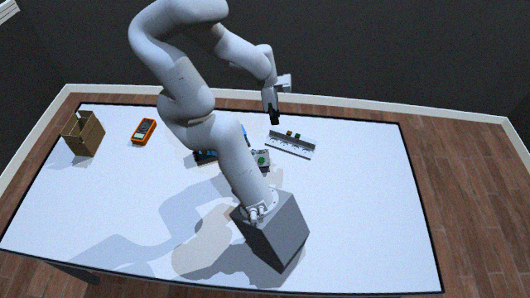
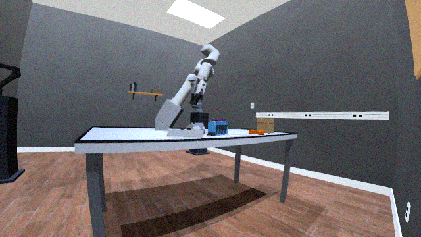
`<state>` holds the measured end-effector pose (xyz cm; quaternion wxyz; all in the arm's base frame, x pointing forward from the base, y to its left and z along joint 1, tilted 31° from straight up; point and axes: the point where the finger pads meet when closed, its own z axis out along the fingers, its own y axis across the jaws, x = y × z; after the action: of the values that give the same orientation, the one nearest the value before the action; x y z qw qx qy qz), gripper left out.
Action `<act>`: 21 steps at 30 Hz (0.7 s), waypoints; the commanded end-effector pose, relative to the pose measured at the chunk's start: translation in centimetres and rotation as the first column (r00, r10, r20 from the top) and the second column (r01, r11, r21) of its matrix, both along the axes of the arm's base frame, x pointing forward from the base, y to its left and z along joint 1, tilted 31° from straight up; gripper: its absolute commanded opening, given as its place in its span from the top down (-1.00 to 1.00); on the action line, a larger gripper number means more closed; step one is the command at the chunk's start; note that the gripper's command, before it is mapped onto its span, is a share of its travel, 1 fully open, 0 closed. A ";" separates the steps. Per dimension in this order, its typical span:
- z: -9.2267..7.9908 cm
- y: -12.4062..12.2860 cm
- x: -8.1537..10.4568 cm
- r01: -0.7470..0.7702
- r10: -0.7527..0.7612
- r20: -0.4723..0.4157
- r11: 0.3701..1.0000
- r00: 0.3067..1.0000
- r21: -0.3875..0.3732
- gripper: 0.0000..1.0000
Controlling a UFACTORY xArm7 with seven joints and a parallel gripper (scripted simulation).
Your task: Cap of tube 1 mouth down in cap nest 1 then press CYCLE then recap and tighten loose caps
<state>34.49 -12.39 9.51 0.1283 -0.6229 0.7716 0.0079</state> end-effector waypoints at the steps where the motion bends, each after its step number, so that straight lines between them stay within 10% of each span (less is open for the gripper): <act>1: -0.1 1.6 1.2 -0.089 0.086 0.071 0.995 0.994 0.034 0.08; 21: -0.6 7.0 4.2 -0.362 0.341 0.290 0.932 0.894 0.021 0.08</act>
<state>37.91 -6.49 8.99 0.2289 -0.7235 0.6511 -0.0129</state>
